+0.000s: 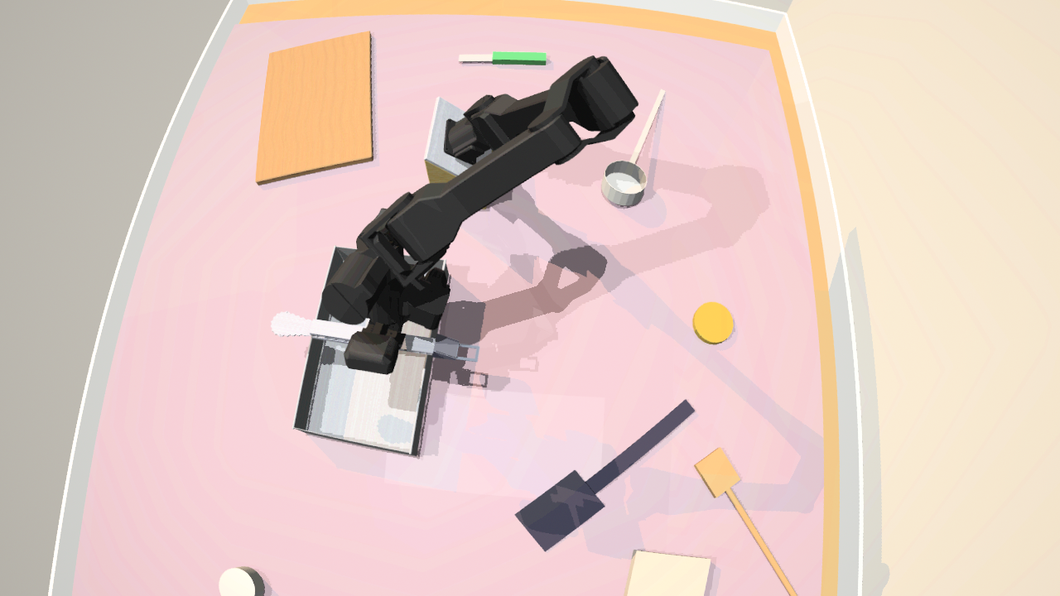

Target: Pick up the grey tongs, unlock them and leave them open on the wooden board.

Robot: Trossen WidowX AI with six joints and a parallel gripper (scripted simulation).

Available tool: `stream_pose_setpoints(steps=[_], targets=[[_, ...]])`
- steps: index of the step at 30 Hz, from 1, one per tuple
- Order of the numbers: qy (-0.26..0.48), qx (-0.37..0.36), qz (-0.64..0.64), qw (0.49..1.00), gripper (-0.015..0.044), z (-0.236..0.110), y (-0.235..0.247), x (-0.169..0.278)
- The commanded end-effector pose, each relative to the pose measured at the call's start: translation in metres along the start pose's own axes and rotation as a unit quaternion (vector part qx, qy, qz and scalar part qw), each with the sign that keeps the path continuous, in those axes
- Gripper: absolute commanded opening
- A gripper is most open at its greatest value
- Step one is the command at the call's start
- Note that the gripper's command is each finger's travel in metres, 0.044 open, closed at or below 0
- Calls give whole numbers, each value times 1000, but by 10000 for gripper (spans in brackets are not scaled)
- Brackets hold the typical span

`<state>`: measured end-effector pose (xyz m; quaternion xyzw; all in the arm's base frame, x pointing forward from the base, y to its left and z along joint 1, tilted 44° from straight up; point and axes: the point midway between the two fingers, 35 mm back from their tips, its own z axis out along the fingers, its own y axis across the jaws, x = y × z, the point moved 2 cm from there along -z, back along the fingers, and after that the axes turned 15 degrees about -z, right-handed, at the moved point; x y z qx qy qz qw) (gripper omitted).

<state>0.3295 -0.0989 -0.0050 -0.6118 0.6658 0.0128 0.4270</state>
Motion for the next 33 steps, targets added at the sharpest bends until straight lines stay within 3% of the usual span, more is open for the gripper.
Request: stream_pose_setpoints(steps=[1, 33], targets=[[1, -4, -4, 1000, -150, -1, -4, 2], [-46, -203, -4, 978, -150, 6, -11, 4]])
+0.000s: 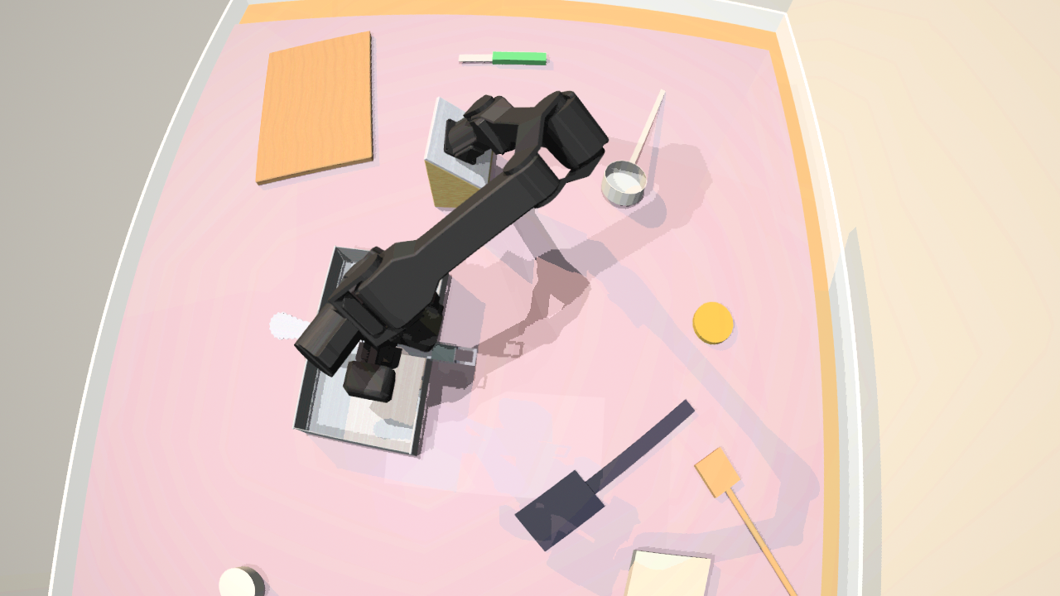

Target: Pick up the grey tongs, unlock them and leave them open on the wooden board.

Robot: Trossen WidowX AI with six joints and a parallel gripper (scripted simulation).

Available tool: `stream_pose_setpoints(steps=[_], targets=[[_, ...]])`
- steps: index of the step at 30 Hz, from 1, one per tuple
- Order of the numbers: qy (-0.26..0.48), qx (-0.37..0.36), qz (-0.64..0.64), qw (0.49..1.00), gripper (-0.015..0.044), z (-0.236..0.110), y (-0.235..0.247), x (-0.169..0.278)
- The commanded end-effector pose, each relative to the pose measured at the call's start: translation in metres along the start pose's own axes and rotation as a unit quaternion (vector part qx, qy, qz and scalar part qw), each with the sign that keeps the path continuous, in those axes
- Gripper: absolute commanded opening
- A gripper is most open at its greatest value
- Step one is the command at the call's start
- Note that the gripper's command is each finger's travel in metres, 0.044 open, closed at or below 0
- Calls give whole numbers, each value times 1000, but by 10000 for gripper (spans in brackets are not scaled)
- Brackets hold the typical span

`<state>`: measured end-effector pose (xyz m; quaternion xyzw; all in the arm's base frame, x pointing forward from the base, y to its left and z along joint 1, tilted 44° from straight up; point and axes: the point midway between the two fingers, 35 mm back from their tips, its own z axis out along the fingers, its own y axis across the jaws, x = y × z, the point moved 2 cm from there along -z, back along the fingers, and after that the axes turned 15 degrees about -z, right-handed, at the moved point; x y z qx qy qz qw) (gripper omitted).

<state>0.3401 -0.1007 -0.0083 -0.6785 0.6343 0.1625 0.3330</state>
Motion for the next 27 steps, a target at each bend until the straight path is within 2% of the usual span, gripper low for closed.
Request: stream_pose_setpoints(steps=[1, 7, 17, 27], targets=[[-6, -24, -6, 1000, -150, -3, -3, -1], [-21, -58, -9, 998, -150, -5, -3, -4], [-23, -58, 5, 998, -150, -4, -1, -4], [-5, -59, 185, 981, -150, -12, 5, 18]])
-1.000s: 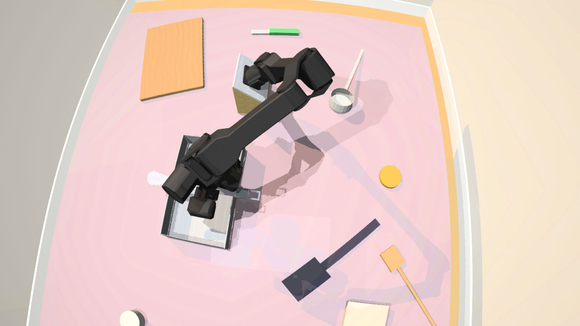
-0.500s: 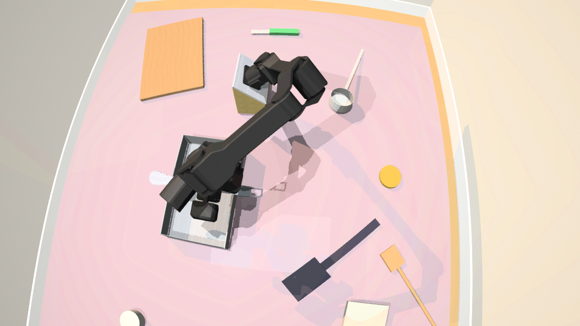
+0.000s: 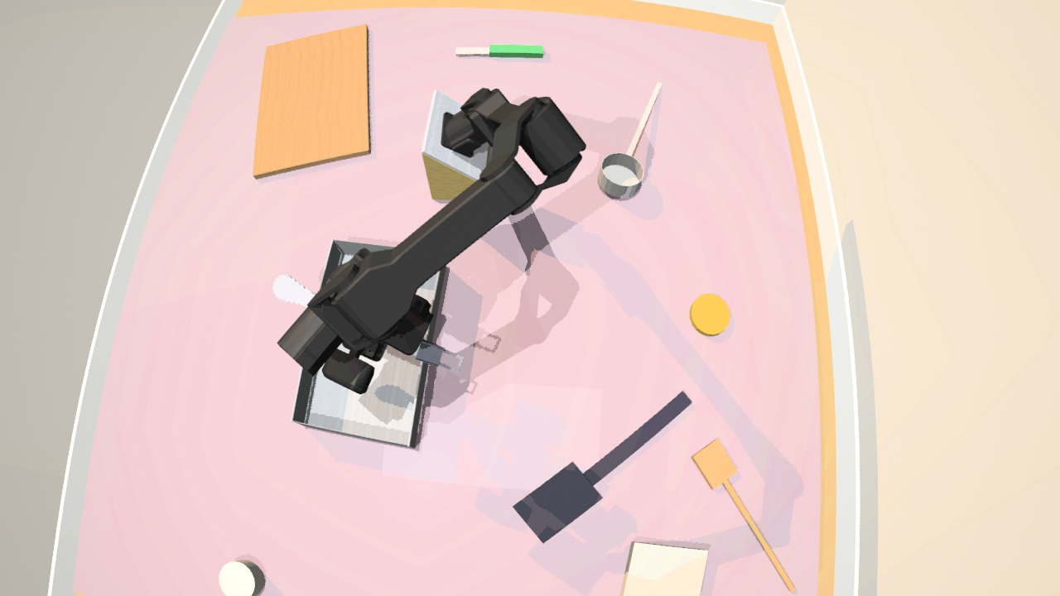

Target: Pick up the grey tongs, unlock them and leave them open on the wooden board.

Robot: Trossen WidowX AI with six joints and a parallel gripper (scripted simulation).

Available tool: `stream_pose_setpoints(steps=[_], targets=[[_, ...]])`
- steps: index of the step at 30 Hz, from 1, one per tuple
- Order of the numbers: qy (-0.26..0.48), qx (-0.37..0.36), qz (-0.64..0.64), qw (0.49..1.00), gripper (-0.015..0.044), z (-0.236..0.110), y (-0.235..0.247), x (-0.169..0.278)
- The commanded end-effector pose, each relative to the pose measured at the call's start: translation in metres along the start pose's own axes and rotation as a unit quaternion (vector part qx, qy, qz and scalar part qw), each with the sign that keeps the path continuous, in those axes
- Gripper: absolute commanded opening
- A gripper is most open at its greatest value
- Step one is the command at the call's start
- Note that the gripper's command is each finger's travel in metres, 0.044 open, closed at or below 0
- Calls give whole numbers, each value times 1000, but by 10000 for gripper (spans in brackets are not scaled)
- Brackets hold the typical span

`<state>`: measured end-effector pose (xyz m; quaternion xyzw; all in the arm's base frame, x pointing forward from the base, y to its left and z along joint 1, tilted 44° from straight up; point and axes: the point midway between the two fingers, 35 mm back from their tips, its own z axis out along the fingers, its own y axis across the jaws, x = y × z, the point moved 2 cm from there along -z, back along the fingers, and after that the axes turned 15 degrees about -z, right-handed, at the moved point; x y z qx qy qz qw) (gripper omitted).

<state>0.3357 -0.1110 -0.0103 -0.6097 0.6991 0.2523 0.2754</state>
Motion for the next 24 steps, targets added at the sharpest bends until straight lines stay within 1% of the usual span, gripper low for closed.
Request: stream_pose_setpoints(steps=[1, 7, 13, 18, 24], targets=[[5, 5, 79, 997, -150, -7, 0, 12], [11, 7, 201, 980, -150, -12, 7, 30], [14, 12, 317, 948, -150, -18, 10, 46], [15, 15, 409, 912, -150, -22, 12, 58], [18, 18, 515, 857, -150, -26, 17, 73]])
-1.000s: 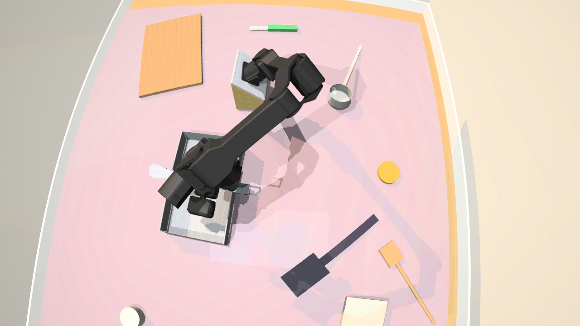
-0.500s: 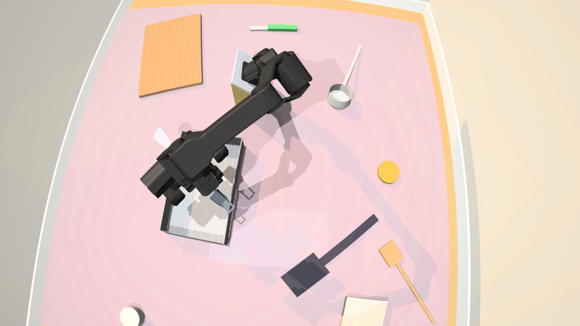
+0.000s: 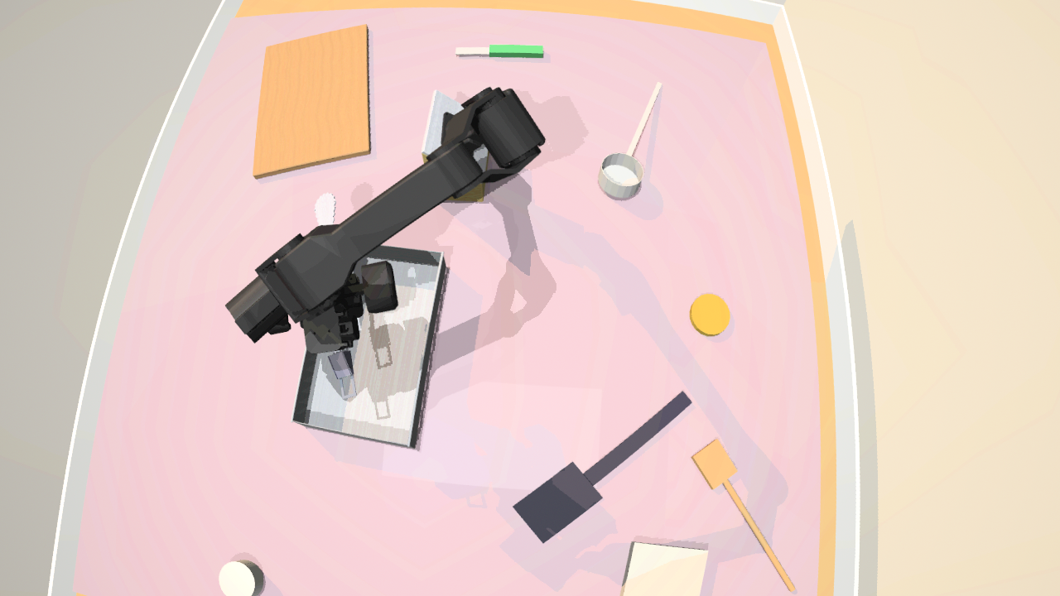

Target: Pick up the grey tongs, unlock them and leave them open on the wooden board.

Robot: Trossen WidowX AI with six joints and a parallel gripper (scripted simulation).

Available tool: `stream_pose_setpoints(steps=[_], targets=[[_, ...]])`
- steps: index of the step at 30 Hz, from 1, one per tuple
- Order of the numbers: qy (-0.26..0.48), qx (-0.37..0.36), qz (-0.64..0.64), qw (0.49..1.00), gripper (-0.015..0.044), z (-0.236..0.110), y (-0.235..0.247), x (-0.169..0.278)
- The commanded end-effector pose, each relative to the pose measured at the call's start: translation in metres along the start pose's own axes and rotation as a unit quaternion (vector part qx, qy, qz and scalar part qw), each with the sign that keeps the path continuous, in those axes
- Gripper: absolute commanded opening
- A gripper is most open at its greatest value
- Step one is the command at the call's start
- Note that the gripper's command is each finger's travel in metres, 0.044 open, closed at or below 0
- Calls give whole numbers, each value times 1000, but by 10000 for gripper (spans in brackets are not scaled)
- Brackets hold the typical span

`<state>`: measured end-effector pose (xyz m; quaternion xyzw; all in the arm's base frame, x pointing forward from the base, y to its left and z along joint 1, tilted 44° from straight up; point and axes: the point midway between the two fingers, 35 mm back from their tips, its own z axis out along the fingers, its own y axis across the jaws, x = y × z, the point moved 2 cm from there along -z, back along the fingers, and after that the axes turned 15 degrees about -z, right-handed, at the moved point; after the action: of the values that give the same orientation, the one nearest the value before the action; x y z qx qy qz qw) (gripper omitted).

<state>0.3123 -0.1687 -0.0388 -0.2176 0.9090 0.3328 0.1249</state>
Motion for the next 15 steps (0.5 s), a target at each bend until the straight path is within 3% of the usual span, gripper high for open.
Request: stream_pose_setpoints(steps=[1, 15], targets=[[2, 7, 81, 997, -150, -5, -9, 9], [2, 11, 354, 935, -150, -14, -28, 37]])
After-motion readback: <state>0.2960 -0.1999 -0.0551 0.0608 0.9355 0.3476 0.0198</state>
